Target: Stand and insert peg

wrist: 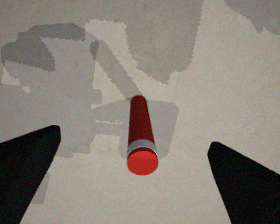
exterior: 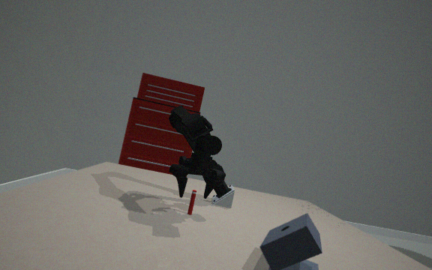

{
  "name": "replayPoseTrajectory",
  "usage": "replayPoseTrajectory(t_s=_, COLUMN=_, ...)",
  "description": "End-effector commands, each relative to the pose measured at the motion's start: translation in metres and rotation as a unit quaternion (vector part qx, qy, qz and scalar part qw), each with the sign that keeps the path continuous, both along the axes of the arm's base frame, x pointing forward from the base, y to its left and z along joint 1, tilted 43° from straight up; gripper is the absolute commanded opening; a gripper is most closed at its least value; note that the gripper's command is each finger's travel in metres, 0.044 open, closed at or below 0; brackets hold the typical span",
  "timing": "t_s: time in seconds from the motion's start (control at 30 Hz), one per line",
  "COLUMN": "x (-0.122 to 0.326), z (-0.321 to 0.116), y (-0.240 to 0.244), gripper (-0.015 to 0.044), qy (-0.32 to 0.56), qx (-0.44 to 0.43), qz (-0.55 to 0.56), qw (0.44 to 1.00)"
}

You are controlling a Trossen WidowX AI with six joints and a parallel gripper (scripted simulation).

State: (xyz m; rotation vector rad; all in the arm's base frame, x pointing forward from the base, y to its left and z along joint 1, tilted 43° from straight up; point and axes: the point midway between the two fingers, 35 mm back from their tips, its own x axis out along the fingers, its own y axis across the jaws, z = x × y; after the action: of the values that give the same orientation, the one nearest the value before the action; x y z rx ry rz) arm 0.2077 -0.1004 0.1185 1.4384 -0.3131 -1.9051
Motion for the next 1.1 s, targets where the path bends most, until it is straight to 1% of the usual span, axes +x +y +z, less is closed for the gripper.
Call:
replayPoseTrajectory(t_s=0.0, x=-0.0036, z=-0.0063, y=-0.0052, gripper=0.044, qy=0.005, qx=-0.003, qz=0.002, qw=1.0)
replayPoseTrajectory(t_s=0.33, x=-0.0061, z=-0.0134, y=-0.0122, gripper=0.044, qy=0.005, qx=-0.004, qz=0.001, qw=1.0)
replayPoseTrajectory(t_s=0.83, x=-0.0037, z=-0.0107, y=-0.0106, gripper=0.0046, qy=0.001, qx=-0.002, qz=-0.001, qw=1.0)
replayPoseTrajectory(t_s=1.07, x=-0.0037, z=-0.0107, y=-0.0106, gripper=0.0, qy=0.001, qx=-0.002, qz=-0.001, qw=1.0)
